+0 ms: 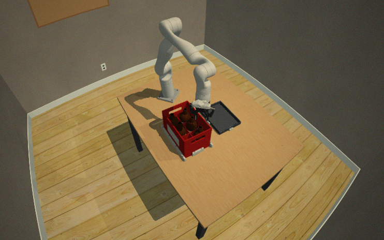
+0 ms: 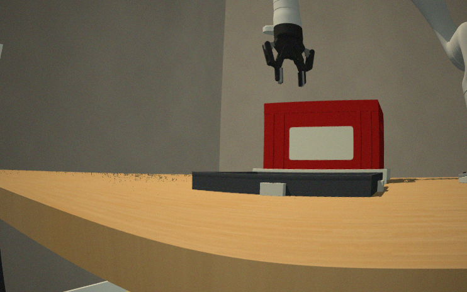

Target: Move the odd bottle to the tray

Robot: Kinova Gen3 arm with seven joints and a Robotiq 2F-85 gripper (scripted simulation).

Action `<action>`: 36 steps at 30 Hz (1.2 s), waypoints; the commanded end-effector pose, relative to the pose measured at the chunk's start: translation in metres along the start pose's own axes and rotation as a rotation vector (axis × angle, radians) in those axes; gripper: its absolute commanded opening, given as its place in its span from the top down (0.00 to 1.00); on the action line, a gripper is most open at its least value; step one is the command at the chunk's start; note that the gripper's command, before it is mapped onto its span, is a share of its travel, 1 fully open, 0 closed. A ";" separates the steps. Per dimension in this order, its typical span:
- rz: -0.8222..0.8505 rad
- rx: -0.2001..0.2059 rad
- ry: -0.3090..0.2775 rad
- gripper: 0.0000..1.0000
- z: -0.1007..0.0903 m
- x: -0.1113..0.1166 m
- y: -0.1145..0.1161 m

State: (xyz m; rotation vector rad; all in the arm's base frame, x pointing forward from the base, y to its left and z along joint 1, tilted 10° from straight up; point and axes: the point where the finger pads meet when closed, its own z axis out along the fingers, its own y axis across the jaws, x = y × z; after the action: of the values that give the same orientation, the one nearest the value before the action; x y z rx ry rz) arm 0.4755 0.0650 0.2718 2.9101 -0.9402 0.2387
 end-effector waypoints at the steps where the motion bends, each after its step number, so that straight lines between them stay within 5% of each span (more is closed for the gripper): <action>1: 0.000 0.002 0.001 1.00 -0.001 0.000 0.000; 31: 0.000 0.002 0.001 1.00 -0.001 0.000 0.000; 36: 0.001 0.000 0.004 1.00 -0.003 -0.002 0.023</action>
State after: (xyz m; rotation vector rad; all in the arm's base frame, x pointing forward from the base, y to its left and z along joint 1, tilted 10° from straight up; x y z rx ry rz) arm 0.4693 0.0580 0.2707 2.9095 -0.9277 0.2380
